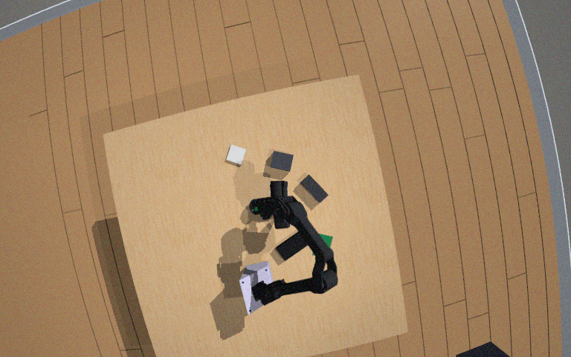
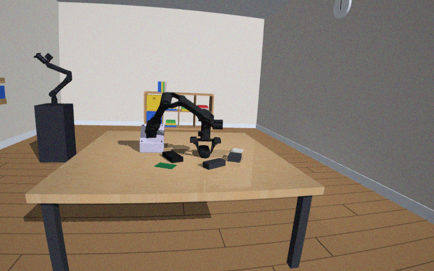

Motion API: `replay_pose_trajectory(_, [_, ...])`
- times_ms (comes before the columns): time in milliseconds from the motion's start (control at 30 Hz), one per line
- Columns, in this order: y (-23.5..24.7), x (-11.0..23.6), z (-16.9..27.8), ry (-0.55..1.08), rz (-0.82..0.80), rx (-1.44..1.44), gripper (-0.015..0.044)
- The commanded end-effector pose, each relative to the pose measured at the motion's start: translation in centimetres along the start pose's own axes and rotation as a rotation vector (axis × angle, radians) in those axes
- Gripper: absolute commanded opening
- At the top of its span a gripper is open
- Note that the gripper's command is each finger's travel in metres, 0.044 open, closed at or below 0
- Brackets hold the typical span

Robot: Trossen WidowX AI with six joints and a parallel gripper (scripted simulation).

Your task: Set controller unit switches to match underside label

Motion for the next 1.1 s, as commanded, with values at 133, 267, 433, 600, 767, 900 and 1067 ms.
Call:
replay_pose_trajectory(133, [0.0, 0.0, 0.0, 0.0, 0.0, -0.001, 0.044])
replay_pose_trajectory(267, [0.0, 0.0, 0.0, 0.0, 0.0, -0.001, 0.044])
replay_pose_trajectory(433, [0.3, 2.0, -3.0, -0.006, 0.0, -0.003, 0.044])
replay_pose_trajectory(600, [0.9, 4.1, -5.9, -0.001, -0.001, 0.0, 0.044])
replay_pose_trajectory(767, [0.9, 4.1, -5.9, -0.001, -0.001, 0.0, 0.044])
replay_pose_trajectory(900, [0.9, 4.1, -5.9, -0.001, -0.001, 0.0, 0.044])
replay_pose_trajectory(1067, [0.9, 4.1, -5.9, -0.001, -0.001, 0.0, 0.044])
Point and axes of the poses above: the point midway between the two fingers, 35 mm back from their tips, its own x axis back along the fingers, its own y axis across the jaws, z = x × y, the point moved 10 cm from there along x, back along the fingers, and after that the axes turned 7 degrees about -x, right-handed, at the moved point
